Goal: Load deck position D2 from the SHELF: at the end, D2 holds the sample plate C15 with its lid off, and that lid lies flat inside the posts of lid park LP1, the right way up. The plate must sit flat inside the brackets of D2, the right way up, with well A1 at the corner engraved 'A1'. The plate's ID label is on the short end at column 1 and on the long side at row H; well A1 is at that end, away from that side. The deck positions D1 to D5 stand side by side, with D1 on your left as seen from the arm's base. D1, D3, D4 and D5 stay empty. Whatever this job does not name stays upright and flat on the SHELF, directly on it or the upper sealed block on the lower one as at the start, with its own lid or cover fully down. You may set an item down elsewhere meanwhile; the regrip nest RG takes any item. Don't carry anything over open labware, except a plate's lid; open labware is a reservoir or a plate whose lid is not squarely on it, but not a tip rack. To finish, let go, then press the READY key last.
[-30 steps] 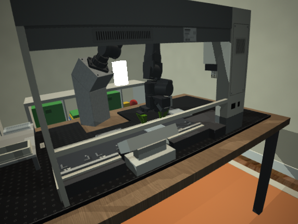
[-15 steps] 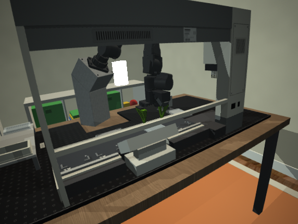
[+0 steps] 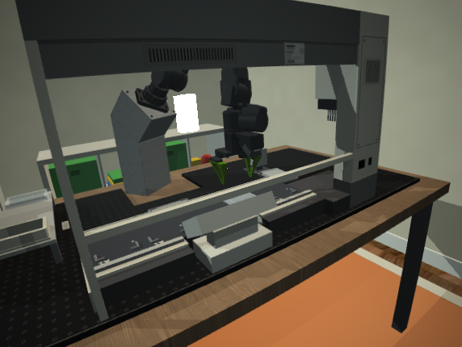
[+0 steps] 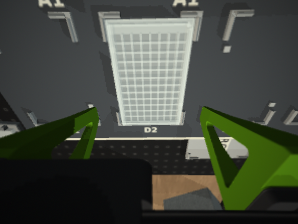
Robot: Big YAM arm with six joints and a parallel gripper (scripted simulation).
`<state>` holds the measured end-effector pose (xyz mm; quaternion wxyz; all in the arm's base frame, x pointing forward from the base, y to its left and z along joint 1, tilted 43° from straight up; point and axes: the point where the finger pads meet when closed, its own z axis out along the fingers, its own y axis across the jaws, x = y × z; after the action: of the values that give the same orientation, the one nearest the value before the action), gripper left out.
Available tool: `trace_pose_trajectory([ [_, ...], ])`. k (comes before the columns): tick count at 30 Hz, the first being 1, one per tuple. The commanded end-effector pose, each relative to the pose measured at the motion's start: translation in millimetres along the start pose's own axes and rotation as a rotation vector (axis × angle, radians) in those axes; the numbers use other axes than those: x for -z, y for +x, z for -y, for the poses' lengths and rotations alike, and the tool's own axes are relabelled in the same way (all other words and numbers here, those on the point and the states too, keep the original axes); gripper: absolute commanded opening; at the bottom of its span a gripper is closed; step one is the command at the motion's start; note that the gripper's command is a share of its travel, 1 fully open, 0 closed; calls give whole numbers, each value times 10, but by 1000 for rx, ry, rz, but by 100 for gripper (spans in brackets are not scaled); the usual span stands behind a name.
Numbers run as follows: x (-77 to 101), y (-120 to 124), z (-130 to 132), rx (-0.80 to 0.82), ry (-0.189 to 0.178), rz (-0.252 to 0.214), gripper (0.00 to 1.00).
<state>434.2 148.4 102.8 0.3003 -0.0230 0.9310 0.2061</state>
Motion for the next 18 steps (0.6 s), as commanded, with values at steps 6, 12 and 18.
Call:
trace_pose_trajectory([
  [6, 229, -60, 32, 7, 4, 23, 100],
  [12, 328, -58, 30, 8, 4, 23, 100],
  [18, 428, -56, 29, 8, 4, 23, 100],
])
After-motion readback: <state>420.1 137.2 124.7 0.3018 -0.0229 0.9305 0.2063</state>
